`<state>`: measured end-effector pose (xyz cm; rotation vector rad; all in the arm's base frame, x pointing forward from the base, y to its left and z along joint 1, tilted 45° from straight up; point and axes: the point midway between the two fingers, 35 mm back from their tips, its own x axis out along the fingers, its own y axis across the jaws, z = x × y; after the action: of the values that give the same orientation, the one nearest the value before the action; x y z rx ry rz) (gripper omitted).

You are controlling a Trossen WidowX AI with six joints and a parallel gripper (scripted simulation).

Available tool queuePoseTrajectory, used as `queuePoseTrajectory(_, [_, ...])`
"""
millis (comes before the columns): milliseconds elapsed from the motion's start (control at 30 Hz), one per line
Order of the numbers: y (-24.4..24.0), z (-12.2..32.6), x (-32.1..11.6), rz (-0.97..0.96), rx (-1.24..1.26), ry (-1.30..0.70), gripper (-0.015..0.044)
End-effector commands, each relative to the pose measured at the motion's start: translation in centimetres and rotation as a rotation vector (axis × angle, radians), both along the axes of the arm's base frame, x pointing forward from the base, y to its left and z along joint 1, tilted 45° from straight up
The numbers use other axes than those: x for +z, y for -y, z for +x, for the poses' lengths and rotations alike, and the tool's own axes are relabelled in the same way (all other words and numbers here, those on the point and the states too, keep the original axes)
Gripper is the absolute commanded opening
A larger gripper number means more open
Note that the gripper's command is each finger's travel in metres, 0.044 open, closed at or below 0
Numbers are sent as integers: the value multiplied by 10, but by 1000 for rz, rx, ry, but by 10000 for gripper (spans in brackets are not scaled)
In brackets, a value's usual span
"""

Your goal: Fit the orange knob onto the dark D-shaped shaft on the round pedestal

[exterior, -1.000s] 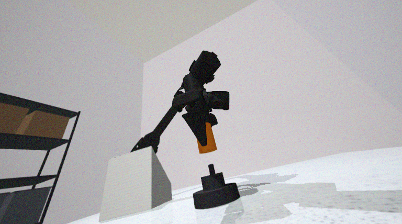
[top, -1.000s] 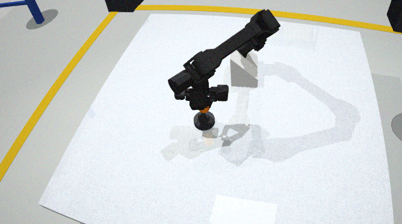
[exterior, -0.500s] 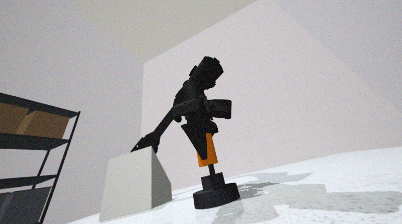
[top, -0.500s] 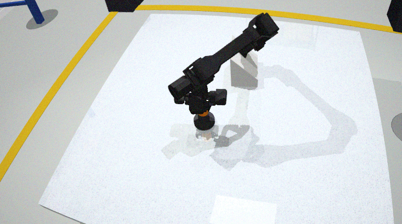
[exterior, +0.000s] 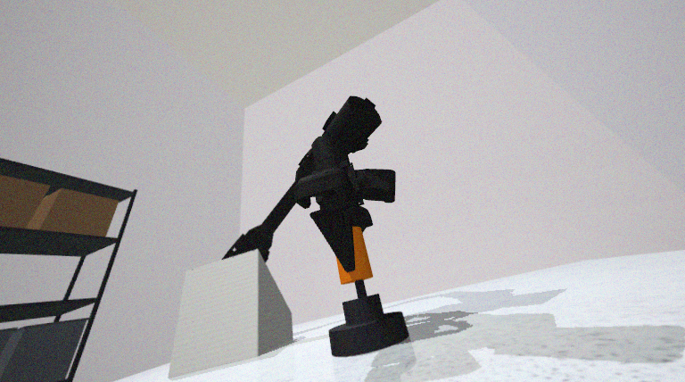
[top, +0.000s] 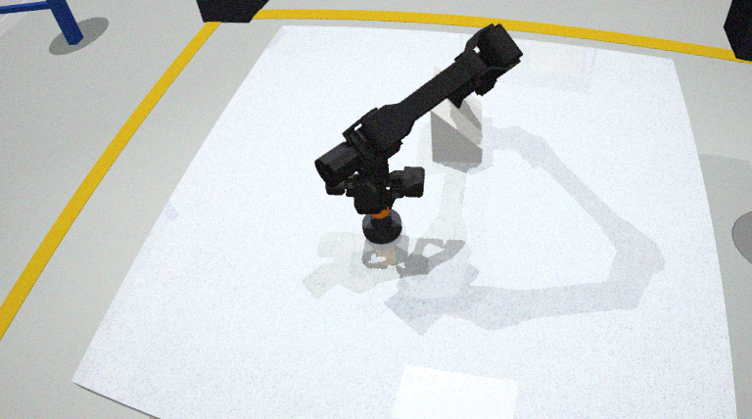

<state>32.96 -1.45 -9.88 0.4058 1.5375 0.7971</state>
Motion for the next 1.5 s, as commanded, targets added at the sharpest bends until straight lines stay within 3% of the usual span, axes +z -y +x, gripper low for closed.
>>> queuePoseTrajectory(0, [-1, 0, -1, 3, -6, 0, 0])
queuePoseTrajectory(833, [3, 1, 2, 3, -6, 0, 0])
queuePoseTrajectory(1067, [2, 1, 1, 31, 138, 134, 0])
queuePoseTrajectory(1467, [0, 0, -1, 33, 146, 141, 0])
